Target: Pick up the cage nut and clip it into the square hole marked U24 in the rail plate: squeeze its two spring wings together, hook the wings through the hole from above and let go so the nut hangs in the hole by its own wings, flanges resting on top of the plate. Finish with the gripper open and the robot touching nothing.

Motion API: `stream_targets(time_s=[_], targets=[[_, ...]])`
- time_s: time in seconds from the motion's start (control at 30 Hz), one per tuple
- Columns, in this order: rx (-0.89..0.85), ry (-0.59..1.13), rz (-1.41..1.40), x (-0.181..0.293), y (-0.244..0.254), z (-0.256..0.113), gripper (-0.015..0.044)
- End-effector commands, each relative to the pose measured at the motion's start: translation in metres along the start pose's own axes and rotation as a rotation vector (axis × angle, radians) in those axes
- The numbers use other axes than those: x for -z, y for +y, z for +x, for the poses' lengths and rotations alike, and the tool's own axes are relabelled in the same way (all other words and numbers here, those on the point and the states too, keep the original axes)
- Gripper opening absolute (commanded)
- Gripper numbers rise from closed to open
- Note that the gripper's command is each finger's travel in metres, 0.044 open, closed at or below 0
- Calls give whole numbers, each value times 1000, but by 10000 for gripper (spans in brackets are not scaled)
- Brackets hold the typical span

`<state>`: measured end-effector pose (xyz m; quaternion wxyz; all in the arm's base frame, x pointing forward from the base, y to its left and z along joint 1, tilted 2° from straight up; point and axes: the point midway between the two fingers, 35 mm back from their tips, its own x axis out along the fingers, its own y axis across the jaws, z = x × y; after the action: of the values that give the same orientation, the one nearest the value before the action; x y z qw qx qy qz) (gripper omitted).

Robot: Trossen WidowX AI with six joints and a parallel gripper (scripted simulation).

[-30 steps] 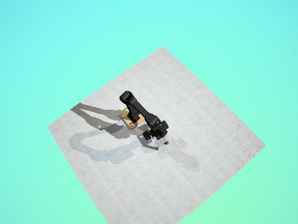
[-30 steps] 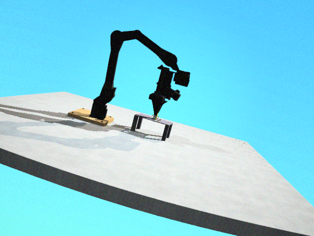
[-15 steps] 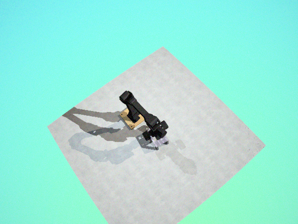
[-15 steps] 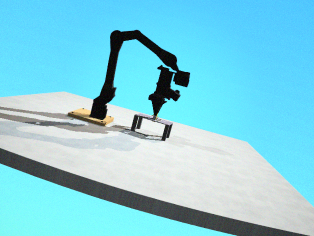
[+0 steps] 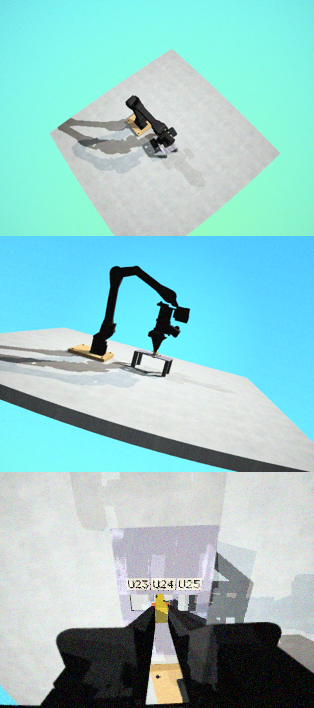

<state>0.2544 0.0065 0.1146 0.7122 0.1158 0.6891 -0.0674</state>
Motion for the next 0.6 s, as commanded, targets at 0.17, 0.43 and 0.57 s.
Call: stream_targets(time_s=[0.17, 0.43, 0.57], targets=[[-27, -7, -5, 0, 0, -1, 37], [-41, -8, -6, 0, -1, 0, 37], [-41, -8, -6, 0, -1, 0, 37]])
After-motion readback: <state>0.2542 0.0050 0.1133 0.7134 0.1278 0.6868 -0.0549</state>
